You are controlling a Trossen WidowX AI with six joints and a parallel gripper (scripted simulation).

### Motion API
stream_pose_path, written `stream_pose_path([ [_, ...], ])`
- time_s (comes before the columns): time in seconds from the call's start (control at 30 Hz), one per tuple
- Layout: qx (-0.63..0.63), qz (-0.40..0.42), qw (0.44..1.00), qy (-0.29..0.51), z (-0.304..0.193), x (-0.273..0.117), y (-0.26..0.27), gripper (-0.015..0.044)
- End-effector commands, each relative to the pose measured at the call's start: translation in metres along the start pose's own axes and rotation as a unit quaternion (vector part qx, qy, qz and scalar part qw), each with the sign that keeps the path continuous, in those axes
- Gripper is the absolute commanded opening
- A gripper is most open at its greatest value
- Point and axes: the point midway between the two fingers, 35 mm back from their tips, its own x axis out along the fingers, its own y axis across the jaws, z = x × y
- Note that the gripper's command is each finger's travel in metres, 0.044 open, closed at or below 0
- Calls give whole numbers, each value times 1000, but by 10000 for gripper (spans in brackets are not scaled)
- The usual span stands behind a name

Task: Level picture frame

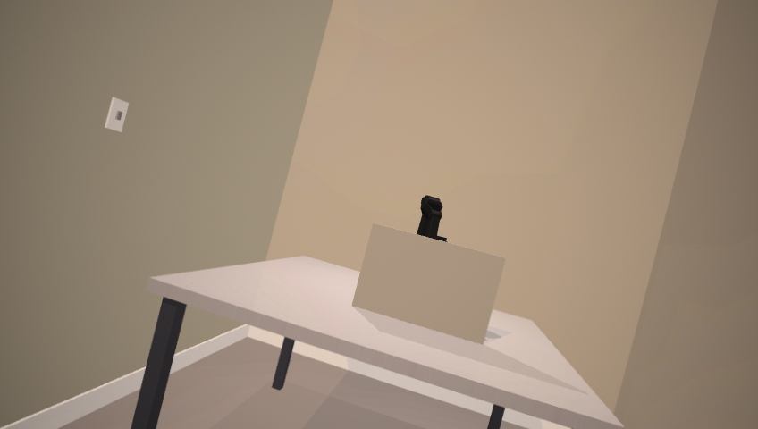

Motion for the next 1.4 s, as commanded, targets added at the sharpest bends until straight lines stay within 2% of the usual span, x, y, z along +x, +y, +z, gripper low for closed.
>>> stream_pose_path([
  [0.0,-2,2,1000,1,-1,5,1,260],
  [0.7,-2,4,1000,1,-1,38,2,260],
  [1.37,-2,4,1000,1,-1,40,2,260],
])
